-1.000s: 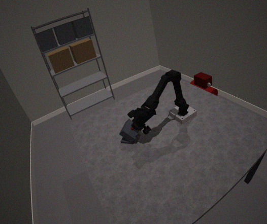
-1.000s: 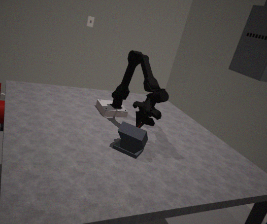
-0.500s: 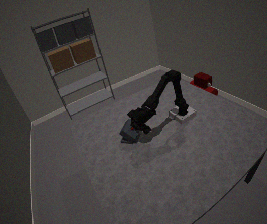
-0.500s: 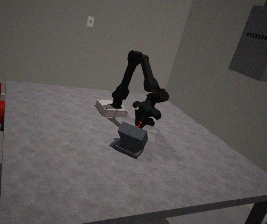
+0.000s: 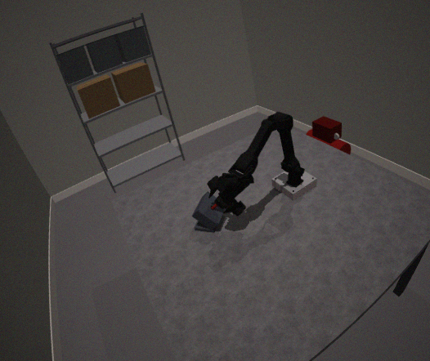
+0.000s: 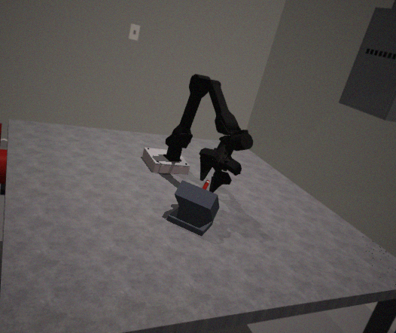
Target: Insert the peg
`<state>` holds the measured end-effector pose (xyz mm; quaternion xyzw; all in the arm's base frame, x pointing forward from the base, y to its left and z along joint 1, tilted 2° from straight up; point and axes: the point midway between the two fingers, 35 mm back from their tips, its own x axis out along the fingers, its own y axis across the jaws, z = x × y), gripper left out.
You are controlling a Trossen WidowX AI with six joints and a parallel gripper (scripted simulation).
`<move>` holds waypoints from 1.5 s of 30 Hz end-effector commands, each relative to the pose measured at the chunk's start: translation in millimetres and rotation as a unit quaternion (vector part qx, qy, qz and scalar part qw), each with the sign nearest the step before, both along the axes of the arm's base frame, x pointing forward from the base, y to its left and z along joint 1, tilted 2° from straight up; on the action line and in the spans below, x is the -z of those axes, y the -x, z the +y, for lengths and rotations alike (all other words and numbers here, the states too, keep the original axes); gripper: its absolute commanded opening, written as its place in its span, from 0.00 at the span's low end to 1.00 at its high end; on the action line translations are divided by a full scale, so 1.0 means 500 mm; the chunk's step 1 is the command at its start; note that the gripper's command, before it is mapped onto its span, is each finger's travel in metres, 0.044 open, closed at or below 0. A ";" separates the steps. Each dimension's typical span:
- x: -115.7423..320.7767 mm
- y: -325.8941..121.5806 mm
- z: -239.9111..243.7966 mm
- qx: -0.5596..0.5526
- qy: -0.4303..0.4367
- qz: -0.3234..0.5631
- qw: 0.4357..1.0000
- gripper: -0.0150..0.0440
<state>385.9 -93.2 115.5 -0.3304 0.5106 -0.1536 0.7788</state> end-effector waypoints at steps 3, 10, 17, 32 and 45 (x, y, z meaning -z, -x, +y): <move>-0.028 0.009 0.020 0.002 0.000 -0.006 1.000 1.00; -0.049 0.020 0.041 0.001 -0.001 -0.004 1.000 1.00; -0.069 0.033 0.061 0.001 -0.001 -0.002 1.000 1.00; -0.101 0.061 0.100 -0.001 0.000 0.001 1.000 1.00; -0.117 0.073 0.117 -0.001 -0.001 0.001 1.000 1.00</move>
